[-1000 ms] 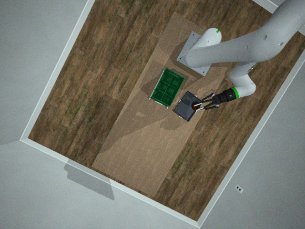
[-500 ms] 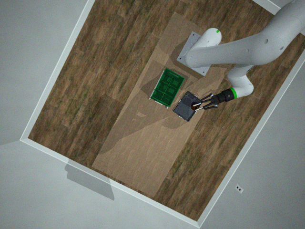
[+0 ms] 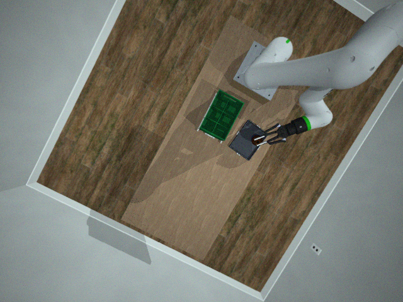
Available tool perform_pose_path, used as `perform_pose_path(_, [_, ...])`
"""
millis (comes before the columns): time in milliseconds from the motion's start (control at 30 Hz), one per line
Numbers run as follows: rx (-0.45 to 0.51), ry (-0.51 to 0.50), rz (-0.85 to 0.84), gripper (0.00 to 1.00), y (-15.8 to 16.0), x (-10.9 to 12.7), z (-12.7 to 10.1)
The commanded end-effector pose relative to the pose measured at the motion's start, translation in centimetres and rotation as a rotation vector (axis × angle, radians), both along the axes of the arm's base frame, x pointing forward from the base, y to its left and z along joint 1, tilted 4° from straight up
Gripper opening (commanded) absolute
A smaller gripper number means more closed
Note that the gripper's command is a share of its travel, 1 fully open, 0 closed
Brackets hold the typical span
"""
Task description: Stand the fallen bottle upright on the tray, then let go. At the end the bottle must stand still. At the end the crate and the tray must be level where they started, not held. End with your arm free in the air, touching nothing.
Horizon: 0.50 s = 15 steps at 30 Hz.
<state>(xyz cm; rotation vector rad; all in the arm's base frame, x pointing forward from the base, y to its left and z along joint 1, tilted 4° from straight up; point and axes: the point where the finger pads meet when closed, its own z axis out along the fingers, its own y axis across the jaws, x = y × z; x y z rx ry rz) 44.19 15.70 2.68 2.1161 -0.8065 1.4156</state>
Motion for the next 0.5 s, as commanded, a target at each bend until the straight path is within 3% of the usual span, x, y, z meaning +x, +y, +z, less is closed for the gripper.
perform_pose_path(0, [0.0, 0.0, 0.0, 0.0, 0.0, 0.0, -0.24])
perform_pose_path(467, [0.0, 0.0, 0.0, 0.0, -0.02, -0.04, -1.01])
